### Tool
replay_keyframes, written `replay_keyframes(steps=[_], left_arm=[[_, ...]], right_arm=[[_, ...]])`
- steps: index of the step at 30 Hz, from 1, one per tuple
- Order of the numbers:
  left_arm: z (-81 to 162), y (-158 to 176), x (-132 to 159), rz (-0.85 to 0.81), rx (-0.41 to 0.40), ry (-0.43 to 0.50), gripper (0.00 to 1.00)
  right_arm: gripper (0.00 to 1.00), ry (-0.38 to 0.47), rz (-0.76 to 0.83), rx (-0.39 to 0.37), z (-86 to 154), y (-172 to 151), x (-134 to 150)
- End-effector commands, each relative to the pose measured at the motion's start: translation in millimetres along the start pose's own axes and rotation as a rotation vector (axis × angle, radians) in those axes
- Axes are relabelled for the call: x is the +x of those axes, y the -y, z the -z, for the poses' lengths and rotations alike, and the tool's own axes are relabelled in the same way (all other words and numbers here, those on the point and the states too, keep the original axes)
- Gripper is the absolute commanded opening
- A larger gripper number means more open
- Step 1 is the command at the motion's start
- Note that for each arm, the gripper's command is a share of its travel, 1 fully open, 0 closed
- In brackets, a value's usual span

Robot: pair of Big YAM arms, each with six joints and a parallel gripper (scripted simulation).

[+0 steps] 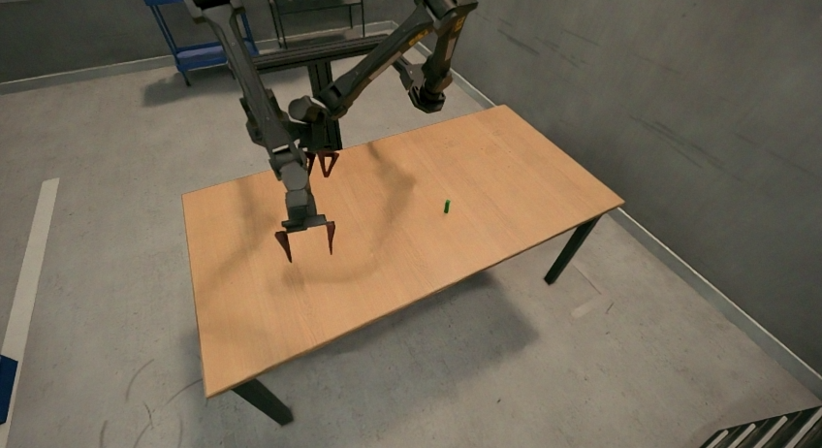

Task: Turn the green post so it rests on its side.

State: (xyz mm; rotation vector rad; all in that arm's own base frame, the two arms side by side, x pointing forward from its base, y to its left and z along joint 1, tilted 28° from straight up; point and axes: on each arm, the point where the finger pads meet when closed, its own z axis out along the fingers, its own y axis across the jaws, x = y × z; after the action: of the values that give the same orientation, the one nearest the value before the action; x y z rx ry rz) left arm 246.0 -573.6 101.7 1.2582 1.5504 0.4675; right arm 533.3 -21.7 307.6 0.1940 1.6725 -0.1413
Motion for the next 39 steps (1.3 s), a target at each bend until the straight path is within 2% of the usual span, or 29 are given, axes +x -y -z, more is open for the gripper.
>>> replay_keyframes(steps=[1, 17, 18, 25, 34, 39], left_arm=[[2.8, -2.6, -5.1, 0.008, -0.001, 0.009, 1.00], [2.8, -2.6, -5.1, 0.008, -0.001, 0.009, 1.00], [2.8, -7.3, -15.4, 0.026, -0.007, 0.021, 1.00], [2.8, -7.3, -15.4, 0.026, -0.007, 0.021, 1.00], [2.8, -7.3, -15.4, 0.026, -0.007, 0.021, 1.00], [2.8, -7.3, -15.4, 0.026, -0.007, 0.021, 1.00]], right_arm=[[1.00, 0.010, -0.002, -0.001, 0.7, -0.3, -5.4], [1.00, 0.010, -0.002, -0.001, 0.7, -0.3, -5.4], [1.00, 0.010, -0.002, -0.001, 0.6, -0.3, -5.4], [1.00, 0.011, -0.003, 0.006, -0.1, 3.5, -6.5], [1.00, 0.016, -0.007, 0.037, -3.1, 21.8, -12.1], [1.00, 0.022, -0.012, 0.081, -6.2, 48.1, -20.0]])
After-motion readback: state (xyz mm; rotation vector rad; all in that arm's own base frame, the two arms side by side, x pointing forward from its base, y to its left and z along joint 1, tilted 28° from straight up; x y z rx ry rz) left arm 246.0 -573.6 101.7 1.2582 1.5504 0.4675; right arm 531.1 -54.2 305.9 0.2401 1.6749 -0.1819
